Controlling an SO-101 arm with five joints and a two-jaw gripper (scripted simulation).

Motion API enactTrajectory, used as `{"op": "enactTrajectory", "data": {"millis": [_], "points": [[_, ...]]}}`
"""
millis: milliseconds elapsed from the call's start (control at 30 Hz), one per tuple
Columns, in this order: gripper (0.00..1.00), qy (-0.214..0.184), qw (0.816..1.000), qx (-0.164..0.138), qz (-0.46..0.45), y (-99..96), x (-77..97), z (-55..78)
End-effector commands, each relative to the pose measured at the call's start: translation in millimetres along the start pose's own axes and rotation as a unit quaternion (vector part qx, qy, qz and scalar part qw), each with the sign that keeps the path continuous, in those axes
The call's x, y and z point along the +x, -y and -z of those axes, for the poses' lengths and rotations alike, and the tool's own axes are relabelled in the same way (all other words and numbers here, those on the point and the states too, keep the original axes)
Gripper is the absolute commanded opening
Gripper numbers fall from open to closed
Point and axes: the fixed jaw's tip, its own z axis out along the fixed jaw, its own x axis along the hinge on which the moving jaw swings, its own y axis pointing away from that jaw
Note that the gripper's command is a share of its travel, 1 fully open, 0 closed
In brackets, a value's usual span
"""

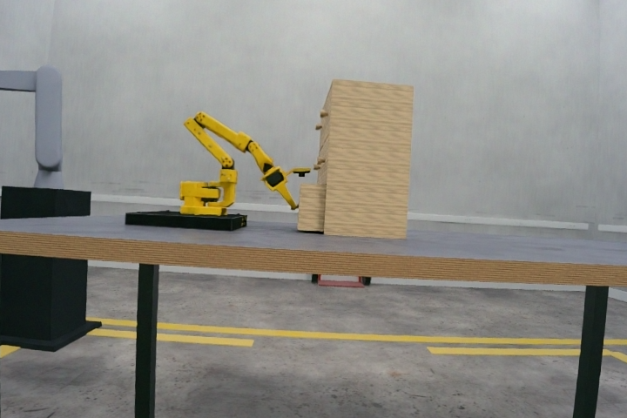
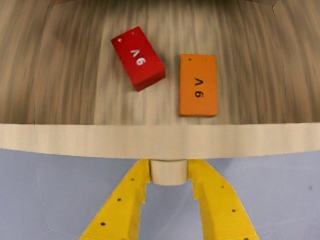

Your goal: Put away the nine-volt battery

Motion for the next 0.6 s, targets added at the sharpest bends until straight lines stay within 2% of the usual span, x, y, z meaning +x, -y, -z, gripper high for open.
{"op": "enactTrajectory", "data": {"millis": [0,567], "points": [[0.11,0.001,1.0,0.0,0.0,0.0,-0.2,0.1],[0.21,0.001,1.0,0.0,0.0,0.0,-0.2,0.1]]}}
